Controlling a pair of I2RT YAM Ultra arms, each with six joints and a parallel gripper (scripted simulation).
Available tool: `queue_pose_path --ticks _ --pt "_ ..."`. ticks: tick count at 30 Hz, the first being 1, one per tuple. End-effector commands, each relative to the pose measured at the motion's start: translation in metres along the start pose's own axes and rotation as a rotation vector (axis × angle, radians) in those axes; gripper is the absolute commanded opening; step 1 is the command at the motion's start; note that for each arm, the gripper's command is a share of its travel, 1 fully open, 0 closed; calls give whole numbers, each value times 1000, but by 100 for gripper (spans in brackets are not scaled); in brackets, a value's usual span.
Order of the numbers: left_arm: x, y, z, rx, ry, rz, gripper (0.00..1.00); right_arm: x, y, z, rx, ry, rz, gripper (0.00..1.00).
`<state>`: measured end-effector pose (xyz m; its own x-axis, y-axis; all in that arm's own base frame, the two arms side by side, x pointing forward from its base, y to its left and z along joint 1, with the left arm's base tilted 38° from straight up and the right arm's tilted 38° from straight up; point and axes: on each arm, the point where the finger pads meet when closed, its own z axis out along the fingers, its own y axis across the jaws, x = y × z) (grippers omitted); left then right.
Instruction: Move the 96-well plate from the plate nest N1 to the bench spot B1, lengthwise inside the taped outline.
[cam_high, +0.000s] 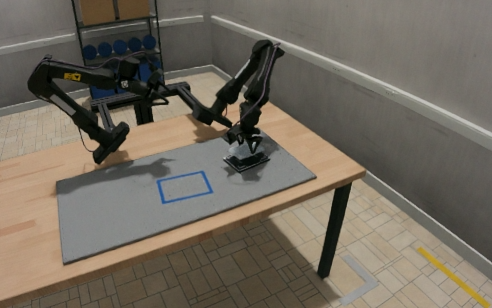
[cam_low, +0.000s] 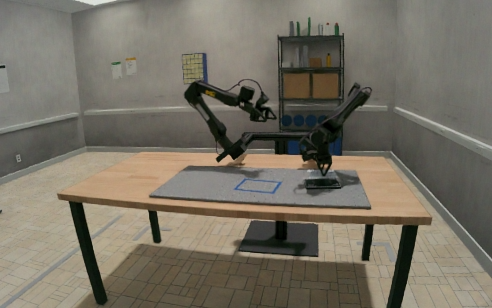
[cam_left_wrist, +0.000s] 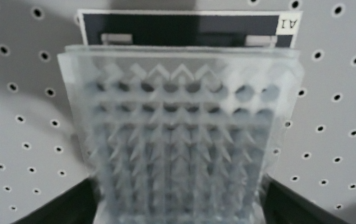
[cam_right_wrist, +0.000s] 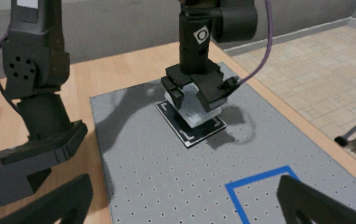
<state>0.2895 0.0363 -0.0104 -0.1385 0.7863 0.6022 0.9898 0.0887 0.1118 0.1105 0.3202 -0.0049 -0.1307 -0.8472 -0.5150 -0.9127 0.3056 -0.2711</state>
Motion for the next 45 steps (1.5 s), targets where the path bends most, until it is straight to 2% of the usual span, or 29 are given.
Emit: queue_pose_path --ticks 1,5,7,11,13,22,24,29,35,45 --pt "-5 -3 -9 16 -12 -10 79 6 2 -5 8 16 12 100" --pt "-23 -4 -9 25 -15 -17 79 33 -2 -16 64 112 94 100" --pt "-23 -4 -9 25 -15 -17 79 33 -2 -16 64 112 94 100" --pt "-73 -5 -9 40 -14 27 79 81 -5 -51 200 231 186 100" --pt "-103 -5 -9 46 -7 66 79 95 -9 -72 271 239 215 100" --pt "-215 -5 -9 44 17 198 79 123 -27 -121 413 136 216 100" --pt "-215 -5 -9 44 17 198 79 123 -27 -121 413 136 216 100" --pt "-260 -4 -8 34 18 240 79 126 -41 -142 465 44 212 100" --pt "-291 -2 -8 21 11 260 79 123 -50 -161 486 -28 209 100" --pt "-308 3 -7 -1 -10 255 79 124 -51 -161 493 -27 202 100"
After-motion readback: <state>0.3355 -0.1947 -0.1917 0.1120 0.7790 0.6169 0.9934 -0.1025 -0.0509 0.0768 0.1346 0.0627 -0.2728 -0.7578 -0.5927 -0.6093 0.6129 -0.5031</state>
